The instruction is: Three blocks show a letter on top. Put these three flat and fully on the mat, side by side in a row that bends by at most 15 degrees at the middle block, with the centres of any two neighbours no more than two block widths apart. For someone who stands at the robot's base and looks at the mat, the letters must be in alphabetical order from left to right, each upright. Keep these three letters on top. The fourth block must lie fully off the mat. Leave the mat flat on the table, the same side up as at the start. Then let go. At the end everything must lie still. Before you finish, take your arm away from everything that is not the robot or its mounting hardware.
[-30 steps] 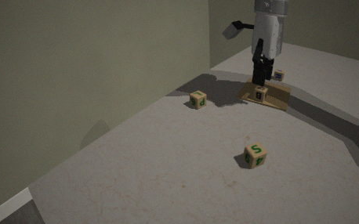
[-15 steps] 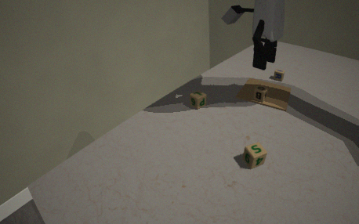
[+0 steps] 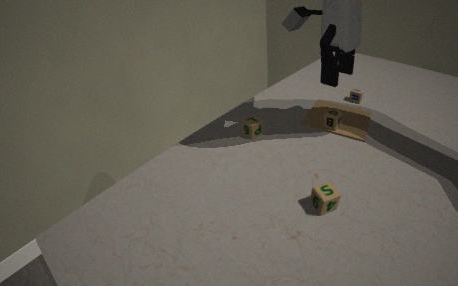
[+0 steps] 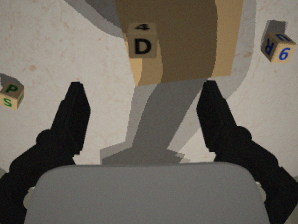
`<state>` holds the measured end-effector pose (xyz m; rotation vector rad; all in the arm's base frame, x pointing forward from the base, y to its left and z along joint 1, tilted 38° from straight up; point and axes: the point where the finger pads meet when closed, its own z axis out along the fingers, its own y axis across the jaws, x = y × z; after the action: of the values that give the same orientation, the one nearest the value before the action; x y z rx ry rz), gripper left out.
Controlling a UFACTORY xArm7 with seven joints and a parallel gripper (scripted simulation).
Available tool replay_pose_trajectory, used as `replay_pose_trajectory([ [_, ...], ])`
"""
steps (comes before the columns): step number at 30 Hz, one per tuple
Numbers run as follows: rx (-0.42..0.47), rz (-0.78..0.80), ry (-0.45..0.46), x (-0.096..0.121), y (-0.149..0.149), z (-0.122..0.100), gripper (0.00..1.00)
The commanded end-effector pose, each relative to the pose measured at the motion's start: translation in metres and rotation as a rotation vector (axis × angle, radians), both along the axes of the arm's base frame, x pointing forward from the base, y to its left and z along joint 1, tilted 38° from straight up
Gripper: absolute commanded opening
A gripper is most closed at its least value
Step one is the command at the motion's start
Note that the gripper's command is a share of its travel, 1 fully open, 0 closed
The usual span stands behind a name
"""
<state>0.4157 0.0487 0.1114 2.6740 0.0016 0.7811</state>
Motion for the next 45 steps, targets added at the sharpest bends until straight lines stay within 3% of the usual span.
replay_pose_trajectory([
  [1,0.000,0.001,-0.001,0.000,0.001,0.001,1.00],
  [8,0.017,-0.020,-0.012,0.003,0.003,0.002,1.00],
  [23,0.263,-0.336,-0.164,0.039,0.039,0.012,1.00],
  [45,0.540,-0.731,-0.326,0.074,0.076,0.019,1.00],
])
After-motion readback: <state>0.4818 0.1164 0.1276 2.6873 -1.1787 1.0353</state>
